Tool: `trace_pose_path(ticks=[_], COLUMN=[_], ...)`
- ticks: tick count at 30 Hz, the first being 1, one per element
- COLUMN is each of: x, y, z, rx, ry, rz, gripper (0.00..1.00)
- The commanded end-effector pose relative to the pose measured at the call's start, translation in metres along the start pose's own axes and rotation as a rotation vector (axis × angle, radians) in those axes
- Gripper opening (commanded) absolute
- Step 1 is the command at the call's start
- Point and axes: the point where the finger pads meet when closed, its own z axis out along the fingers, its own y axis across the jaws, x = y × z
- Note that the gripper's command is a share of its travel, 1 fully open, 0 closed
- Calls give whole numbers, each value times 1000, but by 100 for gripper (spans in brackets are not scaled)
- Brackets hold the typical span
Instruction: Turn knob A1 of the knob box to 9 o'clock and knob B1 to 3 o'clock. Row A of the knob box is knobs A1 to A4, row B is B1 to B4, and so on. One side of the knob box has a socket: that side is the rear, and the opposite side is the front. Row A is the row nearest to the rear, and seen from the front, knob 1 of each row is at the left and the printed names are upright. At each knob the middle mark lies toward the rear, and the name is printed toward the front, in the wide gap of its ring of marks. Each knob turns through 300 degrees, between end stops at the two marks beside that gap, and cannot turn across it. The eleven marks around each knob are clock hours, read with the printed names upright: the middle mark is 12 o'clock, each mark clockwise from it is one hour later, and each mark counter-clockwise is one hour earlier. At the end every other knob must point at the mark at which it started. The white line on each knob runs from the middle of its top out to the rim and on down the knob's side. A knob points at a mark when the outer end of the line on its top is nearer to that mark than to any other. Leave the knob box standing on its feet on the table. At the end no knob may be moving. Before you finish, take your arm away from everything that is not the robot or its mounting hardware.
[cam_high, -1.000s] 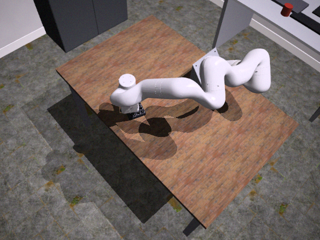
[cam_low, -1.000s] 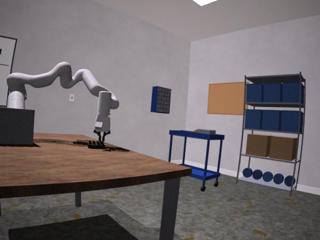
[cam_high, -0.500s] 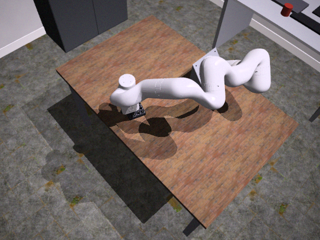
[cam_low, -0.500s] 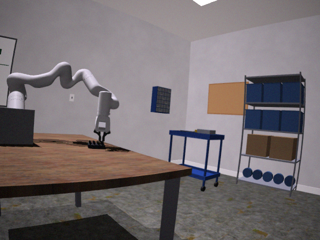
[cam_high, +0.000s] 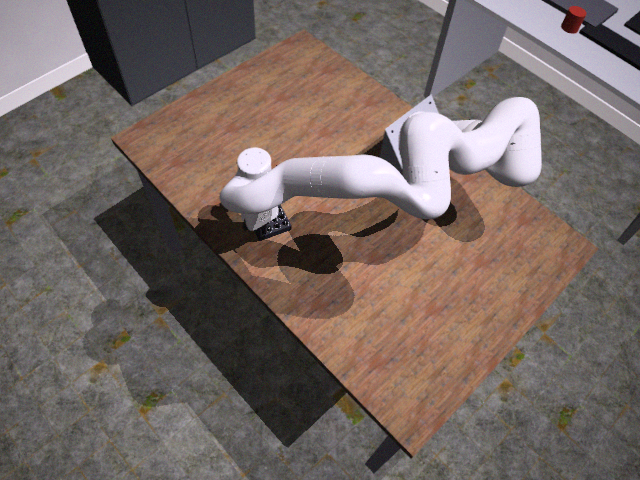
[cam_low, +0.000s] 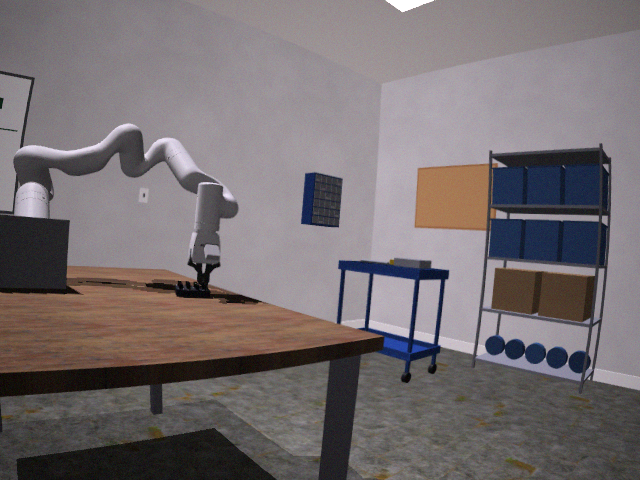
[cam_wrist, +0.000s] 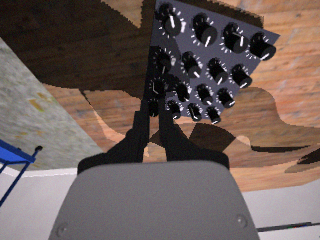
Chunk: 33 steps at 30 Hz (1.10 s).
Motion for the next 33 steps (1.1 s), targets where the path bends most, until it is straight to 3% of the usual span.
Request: trace_pose_path(ticks=[1,12,13,33], x=[0,0,0,0], y=[-1,-1,-1,-1], z=[-1,-1,-1,-1], rx=[3,3,3,3], ry=[0,0,0,0], rz=[-10,-10,-10,-10], gripper=[8,8,19,19])
